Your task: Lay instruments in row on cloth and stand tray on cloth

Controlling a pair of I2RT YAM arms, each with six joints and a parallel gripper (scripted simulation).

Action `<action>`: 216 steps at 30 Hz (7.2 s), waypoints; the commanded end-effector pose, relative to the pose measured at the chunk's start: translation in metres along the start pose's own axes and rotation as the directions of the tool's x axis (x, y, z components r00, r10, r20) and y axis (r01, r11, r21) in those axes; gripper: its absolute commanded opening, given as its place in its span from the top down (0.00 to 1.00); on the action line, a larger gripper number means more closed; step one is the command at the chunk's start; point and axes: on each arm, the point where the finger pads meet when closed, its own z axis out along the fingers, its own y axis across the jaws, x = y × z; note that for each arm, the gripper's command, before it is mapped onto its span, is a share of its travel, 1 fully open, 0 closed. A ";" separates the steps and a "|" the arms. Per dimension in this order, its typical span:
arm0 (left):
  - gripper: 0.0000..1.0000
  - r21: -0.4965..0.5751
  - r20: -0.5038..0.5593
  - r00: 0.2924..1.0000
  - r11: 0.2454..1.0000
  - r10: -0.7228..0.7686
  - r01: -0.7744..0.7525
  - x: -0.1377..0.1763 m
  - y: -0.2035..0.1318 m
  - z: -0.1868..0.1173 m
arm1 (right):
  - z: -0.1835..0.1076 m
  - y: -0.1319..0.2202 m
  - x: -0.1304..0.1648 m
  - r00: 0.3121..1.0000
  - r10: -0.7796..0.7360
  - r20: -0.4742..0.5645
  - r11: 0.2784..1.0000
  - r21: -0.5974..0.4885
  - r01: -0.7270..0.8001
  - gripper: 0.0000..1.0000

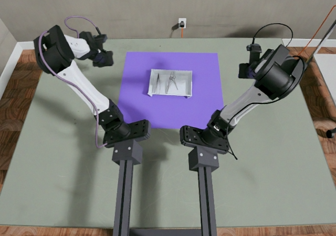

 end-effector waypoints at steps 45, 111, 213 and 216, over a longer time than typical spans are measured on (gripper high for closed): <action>0.69 -0.192 -0.541 0.826 0.932 0.162 -0.309 0.077 -0.274 0.096 | -0.002 -0.002 -0.006 1.000 -0.006 0.016 1.000 0.006 0.006 0.67; 0.69 -0.204 -0.503 0.841 0.919 0.197 -0.337 0.107 -0.279 0.156 | -0.002 -0.002 -0.006 1.000 -0.006 0.016 1.000 0.006 0.006 0.67; 1.00 -0.179 -0.470 0.858 0.930 0.207 -0.322 0.047 -0.307 0.062 | -0.002 -0.002 -0.006 1.000 -0.006 0.016 1.000 0.006 0.006 0.67; 1.00 -0.183 -0.478 0.853 0.926 0.209 -0.329 0.050 -0.306 0.062 | -0.002 -0.002 -0.006 1.000 -0.006 0.016 1.000 0.006 0.006 0.67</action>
